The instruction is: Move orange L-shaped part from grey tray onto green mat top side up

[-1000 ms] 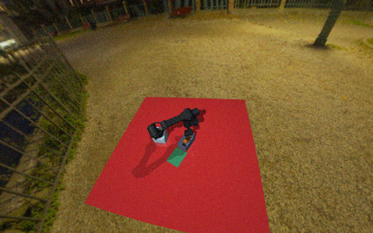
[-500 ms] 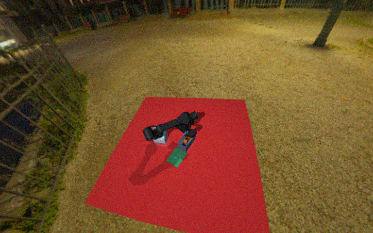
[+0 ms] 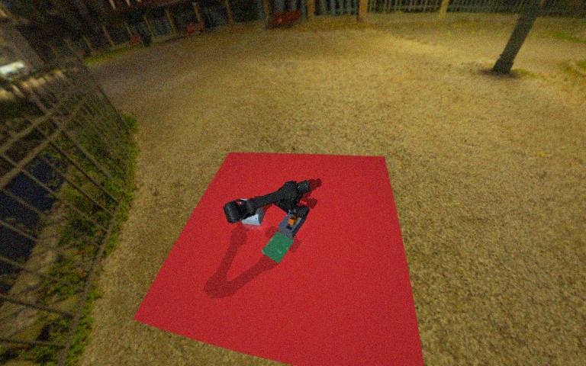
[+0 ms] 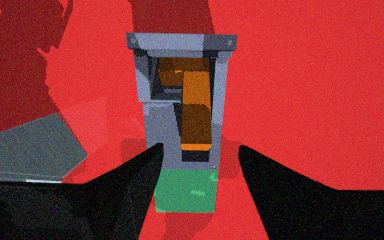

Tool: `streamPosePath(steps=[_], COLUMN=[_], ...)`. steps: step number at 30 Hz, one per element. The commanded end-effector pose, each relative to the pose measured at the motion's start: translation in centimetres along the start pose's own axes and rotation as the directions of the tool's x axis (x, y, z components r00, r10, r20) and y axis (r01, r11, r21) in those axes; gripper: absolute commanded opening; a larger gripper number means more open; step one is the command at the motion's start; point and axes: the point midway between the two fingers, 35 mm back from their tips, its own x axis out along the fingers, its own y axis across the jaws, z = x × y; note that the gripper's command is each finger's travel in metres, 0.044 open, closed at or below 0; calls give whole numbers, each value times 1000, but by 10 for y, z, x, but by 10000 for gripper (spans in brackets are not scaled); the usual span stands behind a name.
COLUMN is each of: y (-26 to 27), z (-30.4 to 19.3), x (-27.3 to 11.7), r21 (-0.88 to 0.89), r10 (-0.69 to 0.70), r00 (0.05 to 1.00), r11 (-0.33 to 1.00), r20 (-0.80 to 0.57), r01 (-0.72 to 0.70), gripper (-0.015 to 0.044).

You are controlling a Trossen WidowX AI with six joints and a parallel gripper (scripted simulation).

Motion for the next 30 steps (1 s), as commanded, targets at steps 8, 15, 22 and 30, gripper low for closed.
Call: streamPosePath(steps=[8, 15, 22, 30], y=[1, 1, 1, 1], z=[-2, -1, -1, -2], x=[19, 31, 42, 55], r21=[-9, -9, -9, -9], r10=[2, 2, 2, 1], r00=[1000, 1000, 1000, 1000], r11=[1000, 1000, 1000, 1000], r20=[-7, -7, -7, -8], r01=[-2, -2, -2, -1], gripper=[280, 280, 280, 280])
